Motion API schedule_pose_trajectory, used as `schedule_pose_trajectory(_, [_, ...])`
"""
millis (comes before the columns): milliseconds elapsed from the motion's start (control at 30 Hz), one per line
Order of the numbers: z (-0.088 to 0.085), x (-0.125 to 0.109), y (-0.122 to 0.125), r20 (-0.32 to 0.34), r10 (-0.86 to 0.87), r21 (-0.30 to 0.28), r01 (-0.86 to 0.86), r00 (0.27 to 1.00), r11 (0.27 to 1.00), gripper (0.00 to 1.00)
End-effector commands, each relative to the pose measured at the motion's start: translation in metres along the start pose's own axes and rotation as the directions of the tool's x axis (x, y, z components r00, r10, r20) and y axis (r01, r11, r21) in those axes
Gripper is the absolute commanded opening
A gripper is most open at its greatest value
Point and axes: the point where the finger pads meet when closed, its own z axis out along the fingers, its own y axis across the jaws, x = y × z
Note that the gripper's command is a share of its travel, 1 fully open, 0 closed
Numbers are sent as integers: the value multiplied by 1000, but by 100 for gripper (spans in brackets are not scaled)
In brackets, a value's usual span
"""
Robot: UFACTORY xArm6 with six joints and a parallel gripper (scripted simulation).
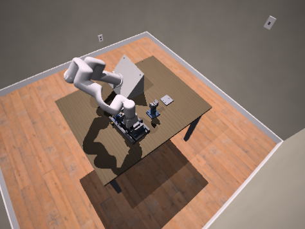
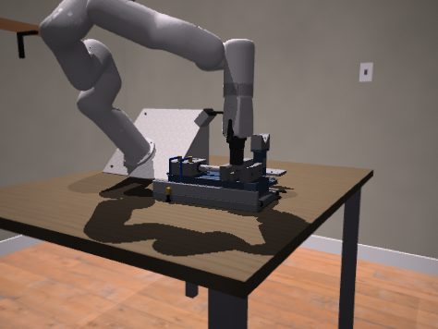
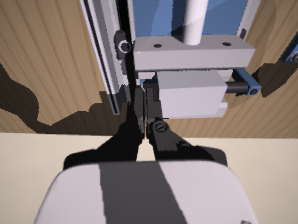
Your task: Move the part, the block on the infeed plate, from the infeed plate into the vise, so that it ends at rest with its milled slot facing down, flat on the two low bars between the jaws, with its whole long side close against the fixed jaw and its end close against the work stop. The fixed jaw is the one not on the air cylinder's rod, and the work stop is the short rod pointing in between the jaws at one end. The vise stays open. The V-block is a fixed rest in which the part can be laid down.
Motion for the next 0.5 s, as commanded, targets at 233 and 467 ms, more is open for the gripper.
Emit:
schedule_pose_trajectory(233, [0,0,8,4,-8,-12,8,1000,1000,0])
schedule_pose_trajectory(467, [0,0,1,4,-8,-12,8,1000,1000,0])
